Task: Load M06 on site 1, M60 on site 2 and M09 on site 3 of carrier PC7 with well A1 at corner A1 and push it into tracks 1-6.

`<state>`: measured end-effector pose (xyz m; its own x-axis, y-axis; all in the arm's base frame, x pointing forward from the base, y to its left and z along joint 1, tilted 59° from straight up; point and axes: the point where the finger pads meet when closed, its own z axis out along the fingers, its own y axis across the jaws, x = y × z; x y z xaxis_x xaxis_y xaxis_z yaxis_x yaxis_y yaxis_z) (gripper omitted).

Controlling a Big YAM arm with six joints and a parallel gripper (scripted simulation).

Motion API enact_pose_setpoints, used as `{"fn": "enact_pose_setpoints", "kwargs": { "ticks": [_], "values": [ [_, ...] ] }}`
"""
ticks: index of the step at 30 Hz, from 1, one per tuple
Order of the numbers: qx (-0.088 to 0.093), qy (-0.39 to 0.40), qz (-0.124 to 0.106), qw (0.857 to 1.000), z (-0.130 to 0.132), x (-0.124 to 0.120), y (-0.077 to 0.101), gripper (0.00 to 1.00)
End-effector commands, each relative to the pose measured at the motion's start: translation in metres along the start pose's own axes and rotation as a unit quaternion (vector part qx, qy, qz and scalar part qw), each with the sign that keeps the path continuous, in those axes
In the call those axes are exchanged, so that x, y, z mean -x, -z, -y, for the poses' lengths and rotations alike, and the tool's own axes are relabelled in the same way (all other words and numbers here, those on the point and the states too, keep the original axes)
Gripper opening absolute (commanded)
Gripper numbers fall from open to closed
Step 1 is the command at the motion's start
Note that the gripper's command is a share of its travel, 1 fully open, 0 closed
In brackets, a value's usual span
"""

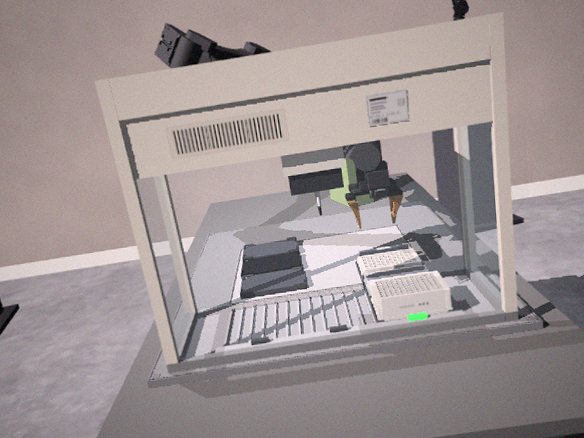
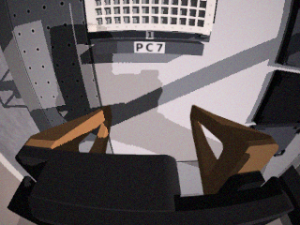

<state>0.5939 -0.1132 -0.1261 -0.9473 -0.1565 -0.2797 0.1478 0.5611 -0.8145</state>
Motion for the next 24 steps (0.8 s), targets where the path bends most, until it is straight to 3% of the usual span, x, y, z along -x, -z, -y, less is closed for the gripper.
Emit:
{"fn": "enact_pose_setpoints", "kwargs": {
  "ticks": [1, 7, 15, 16, 20, 24],
  "values": [
    [0.006, -0.008, 0.019, 1.000, -0.005, 0.012, 0.036, 0.80],
    [0.006, -0.009, 0.019, 1.000, -0.004, 0.011, 0.060, 0.80],
    [0.007, -0.009, 0.019, 1.000, -0.005, 0.010, 0.076, 0.80],
    [0.006, 0.008, 0.019, 1.000, -0.004, 0.010, 0.083, 1.00],
    [0.004, 0.078, 0.020, 0.997, -0.003, 0.010, 0.110, 1.00],
    [0.005, 0.058, 0.025, 0.998, -0.001, 0.021, 0.139, 1.00]
  ]
}}
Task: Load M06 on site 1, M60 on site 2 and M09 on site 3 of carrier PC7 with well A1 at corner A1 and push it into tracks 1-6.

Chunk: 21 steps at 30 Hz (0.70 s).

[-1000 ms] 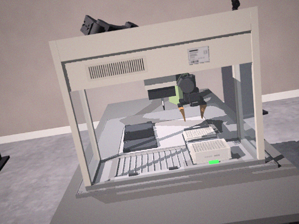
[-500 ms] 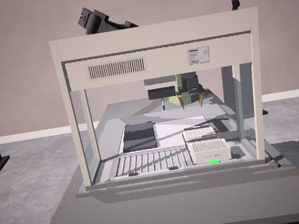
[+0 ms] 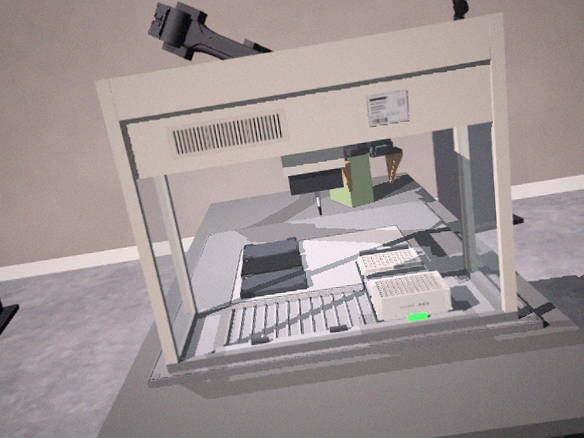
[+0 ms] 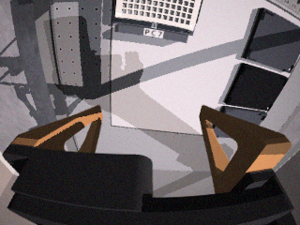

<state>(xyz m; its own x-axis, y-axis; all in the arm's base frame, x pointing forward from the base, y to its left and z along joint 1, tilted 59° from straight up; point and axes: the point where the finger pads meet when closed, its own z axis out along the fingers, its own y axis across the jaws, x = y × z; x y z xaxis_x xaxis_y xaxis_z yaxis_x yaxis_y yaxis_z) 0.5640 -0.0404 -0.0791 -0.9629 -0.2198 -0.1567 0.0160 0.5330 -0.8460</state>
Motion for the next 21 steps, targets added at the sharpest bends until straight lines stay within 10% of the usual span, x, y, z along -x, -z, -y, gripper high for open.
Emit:
{"fn": "enact_pose_setpoints", "kwargs": {
  "ticks": [1, 5, 21],
  "values": [
    [0.004, -0.011, 0.033, 0.999, 0.001, 0.024, 0.048, 1.00],
    [0.005, -0.012, 0.033, 0.999, 0.001, 0.024, 0.058, 1.00],
    [0.006, -0.004, 0.219, 0.976, -0.002, 0.014, 0.111, 1.00]
  ]
}}
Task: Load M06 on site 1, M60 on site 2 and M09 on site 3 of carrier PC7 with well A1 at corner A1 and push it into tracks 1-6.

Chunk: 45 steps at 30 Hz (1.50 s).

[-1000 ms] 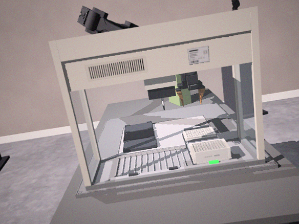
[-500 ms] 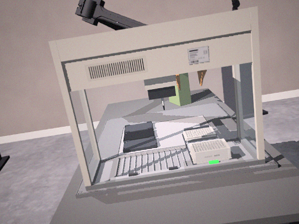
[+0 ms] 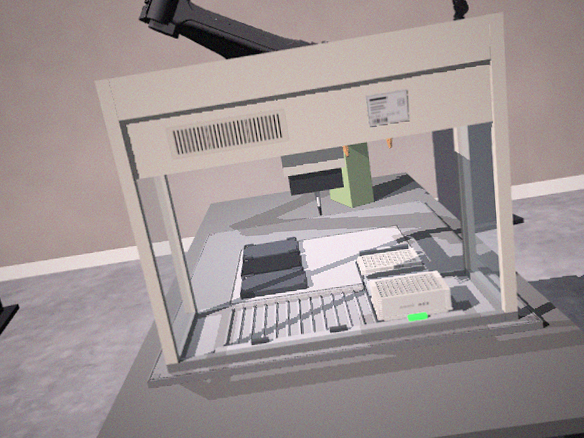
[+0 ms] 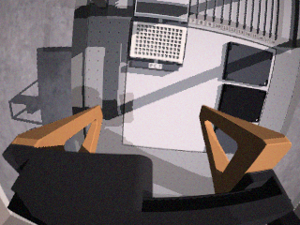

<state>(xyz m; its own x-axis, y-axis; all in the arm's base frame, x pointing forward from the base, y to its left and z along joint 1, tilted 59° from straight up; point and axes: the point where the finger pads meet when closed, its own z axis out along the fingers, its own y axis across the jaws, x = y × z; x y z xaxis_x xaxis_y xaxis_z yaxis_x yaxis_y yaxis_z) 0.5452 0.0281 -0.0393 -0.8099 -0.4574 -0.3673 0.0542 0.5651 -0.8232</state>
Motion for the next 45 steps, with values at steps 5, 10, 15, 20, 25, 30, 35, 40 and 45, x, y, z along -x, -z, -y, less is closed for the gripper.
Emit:
{"fn": "enact_pose_setpoints", "kwargs": {
  "ticks": [5, 10, 15, 20, 25, 30, 35, 40, 45],
  "values": [
    [0.003, 0.022, 0.112, 0.994, -0.001, 0.025, 0.043, 1.00],
    [-0.001, 0.026, 0.153, 0.988, 0.001, 0.009, 0.026, 1.00],
    [0.000, 0.026, 0.193, 0.981, 0.001, 0.008, 0.027, 1.00],
    [0.001, 0.027, 0.258, 0.966, 0.002, 0.008, 0.027, 1.00],
    [-0.003, 0.021, 0.313, 0.950, 0.005, 0.022, 0.024, 1.00],
    [0.004, 0.025, 0.327, 0.945, 0.006, 0.055, 0.035, 1.00],
    [-0.003, 0.021, 0.316, 0.948, 0.017, 0.061, 0.019, 1.00],
    [-0.004, 0.020, 0.316, 0.949, 0.022, 0.081, 0.013, 1.00],
    [-0.005, 0.018, 0.315, 0.949, 0.028, 0.099, 0.005, 1.00]
  ]
}}
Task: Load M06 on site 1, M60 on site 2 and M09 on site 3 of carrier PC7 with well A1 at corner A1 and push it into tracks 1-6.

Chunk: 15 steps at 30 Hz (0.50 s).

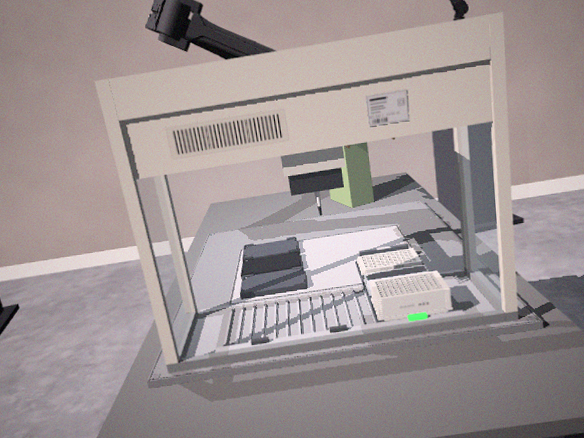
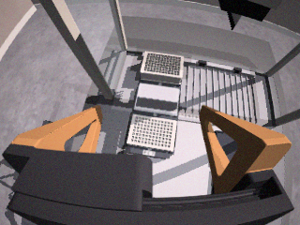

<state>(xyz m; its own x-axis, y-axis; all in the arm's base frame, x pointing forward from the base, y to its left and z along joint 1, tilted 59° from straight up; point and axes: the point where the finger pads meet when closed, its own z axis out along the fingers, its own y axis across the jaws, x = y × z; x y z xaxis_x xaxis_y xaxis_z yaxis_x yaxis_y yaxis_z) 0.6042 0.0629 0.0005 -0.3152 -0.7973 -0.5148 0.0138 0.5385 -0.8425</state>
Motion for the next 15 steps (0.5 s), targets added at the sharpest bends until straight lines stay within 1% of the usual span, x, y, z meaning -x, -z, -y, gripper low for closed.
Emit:
{"fn": "enact_pose_setpoints", "kwargs": {
  "ticks": [1, 2, 4, 5, 11, 15],
  "values": [
    [-0.013, -0.003, 0.007, 1.000, 0.020, 0.017, -0.016, 1.00],
    [-0.014, -0.003, 0.007, 1.000, 0.022, 0.020, -0.020, 1.00],
    [-0.014, -0.003, 0.007, 1.000, 0.022, 0.020, -0.020, 1.00],
    [-0.006, -0.002, 0.020, 1.000, 0.012, 0.037, -0.015, 1.00],
    [-0.011, -0.002, 0.006, 1.000, 0.024, 0.034, -0.042, 1.00],
    [-0.005, 0.002, 0.006, 1.000, 0.020, 0.043, -0.053, 1.00]
  ]
}}
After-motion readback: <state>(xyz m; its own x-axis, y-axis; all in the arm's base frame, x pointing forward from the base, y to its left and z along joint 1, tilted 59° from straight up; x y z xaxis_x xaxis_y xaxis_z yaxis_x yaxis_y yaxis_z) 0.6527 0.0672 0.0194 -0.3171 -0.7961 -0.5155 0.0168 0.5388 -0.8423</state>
